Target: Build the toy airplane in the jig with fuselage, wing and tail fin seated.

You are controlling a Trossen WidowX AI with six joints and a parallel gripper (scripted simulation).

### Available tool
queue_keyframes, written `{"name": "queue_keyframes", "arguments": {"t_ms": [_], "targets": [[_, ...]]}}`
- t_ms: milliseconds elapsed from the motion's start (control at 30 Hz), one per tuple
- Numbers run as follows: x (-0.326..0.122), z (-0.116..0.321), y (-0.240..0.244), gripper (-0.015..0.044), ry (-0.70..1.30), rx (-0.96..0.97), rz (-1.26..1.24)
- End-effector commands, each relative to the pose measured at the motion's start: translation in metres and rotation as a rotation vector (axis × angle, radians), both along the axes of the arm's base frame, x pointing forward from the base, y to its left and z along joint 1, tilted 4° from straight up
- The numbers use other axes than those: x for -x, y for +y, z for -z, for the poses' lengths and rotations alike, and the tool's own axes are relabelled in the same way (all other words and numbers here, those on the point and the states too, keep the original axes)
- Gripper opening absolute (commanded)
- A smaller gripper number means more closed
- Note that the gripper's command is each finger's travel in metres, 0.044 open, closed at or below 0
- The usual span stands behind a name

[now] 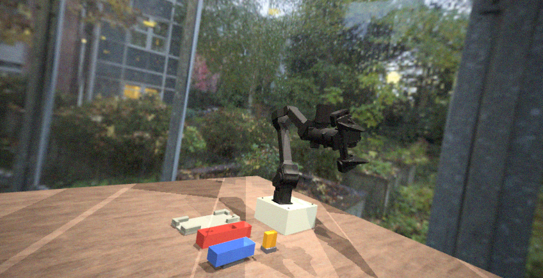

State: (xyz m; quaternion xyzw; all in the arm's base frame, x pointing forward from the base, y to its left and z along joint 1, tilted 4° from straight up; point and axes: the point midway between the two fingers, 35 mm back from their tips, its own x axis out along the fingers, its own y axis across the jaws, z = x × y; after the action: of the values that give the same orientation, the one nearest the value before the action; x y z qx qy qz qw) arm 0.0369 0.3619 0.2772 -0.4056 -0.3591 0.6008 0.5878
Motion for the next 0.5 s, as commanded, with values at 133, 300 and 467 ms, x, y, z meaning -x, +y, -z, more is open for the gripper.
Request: {"name": "queue_keyframes", "arguments": {"t_ms": [133,300,467], "targets": [[-0.100,0.052,-0.012,0.0440,0.298,0.236,0.333],[-0.161,0.092,-0.045,0.0440,0.539,0.359,0.596],[-0.209,0.132,-0.094,0.0440,0.816,0.453,0.889]]}}
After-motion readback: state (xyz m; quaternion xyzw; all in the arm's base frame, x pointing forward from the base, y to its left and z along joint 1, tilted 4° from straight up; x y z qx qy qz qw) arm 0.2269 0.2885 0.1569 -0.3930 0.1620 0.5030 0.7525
